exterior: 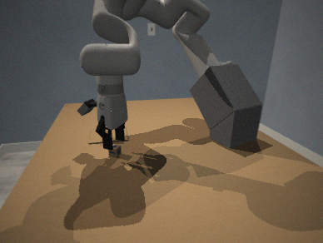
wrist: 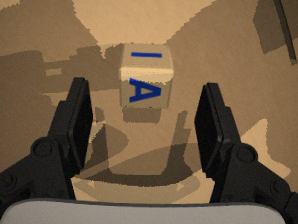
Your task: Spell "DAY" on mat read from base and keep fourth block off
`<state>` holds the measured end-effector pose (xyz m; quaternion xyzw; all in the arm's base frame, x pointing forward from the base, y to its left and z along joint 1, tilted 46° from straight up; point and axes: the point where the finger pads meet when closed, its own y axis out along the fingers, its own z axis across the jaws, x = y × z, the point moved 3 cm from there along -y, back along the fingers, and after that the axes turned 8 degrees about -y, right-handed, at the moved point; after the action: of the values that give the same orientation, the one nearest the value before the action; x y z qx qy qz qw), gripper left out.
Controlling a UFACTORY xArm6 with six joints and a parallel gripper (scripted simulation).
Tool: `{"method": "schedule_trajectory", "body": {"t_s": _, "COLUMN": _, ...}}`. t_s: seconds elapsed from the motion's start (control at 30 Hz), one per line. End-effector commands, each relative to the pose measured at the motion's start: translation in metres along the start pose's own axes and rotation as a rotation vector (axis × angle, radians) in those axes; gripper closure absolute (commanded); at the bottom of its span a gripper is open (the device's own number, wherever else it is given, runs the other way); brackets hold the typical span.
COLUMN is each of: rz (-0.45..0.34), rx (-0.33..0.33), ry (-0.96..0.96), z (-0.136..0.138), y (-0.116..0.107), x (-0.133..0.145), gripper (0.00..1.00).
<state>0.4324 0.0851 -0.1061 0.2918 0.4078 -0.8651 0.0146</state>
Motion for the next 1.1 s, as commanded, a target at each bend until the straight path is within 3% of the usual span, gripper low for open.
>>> {"method": "schedule_trajectory", "body": {"t_s": 0.0, "rz": 0.001, "rx": -0.002, "ry": 0.001, "z": -0.001, "y": 0.003, "x": -0.001, "gripper": 0.31}}
{"method": "schedule_trajectory", "body": {"t_s": 0.53, "rz": 0.001, "rx": -0.002, "ry": 0.001, "z": -0.001, "y": 0.03, "x": -0.001, "gripper": 0.31}}
{"method": "schedule_trajectory", "body": {"t_s": 1.07, "rz": 0.001, "rx": -0.002, "ry": 0.001, "z": -0.001, "y": 0.031, "x": -0.001, "gripper": 0.31}}
